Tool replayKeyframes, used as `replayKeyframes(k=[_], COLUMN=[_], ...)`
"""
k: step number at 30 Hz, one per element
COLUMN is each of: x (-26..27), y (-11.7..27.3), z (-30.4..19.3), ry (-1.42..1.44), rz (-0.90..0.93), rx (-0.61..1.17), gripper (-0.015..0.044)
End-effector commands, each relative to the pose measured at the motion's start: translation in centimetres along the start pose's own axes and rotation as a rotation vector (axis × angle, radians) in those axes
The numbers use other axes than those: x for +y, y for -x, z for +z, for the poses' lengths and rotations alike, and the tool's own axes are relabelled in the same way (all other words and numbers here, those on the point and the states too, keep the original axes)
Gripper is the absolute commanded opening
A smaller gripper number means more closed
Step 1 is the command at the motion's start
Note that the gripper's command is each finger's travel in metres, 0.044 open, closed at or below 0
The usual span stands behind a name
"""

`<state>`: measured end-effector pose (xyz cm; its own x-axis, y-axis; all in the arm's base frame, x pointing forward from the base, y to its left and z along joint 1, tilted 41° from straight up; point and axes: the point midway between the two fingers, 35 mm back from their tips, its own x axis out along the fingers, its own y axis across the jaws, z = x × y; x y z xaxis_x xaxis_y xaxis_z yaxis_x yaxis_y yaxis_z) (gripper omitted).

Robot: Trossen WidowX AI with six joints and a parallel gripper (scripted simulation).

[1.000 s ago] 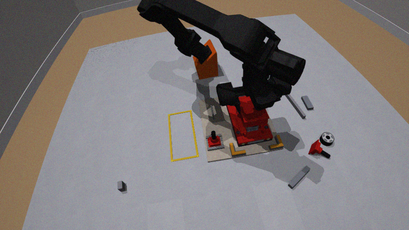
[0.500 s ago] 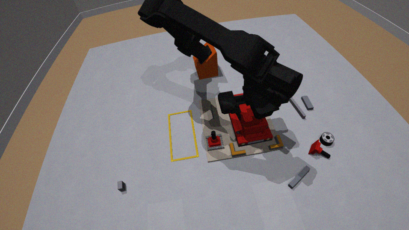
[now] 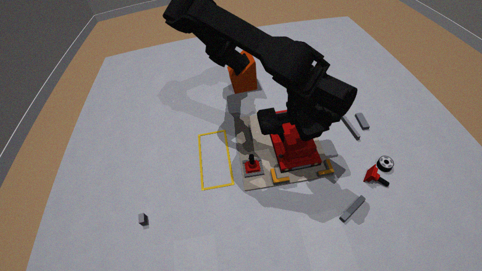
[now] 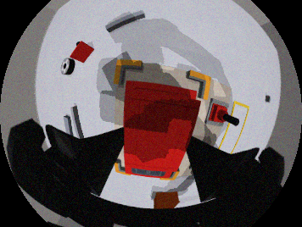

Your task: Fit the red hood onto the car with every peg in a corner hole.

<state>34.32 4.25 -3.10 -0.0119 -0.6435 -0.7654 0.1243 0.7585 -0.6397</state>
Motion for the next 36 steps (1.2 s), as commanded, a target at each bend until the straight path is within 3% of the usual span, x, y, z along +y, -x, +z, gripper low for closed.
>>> replayKeyframes(k=[1, 36], x=[0.0, -0.1], y=[0.0, -1.4], z=[0.1, 0.1], ry=[0.004, 0.004], rz=[-0.002, -0.003], rx=[-0.002, -0.002], gripper=[0.0000, 0.0000])
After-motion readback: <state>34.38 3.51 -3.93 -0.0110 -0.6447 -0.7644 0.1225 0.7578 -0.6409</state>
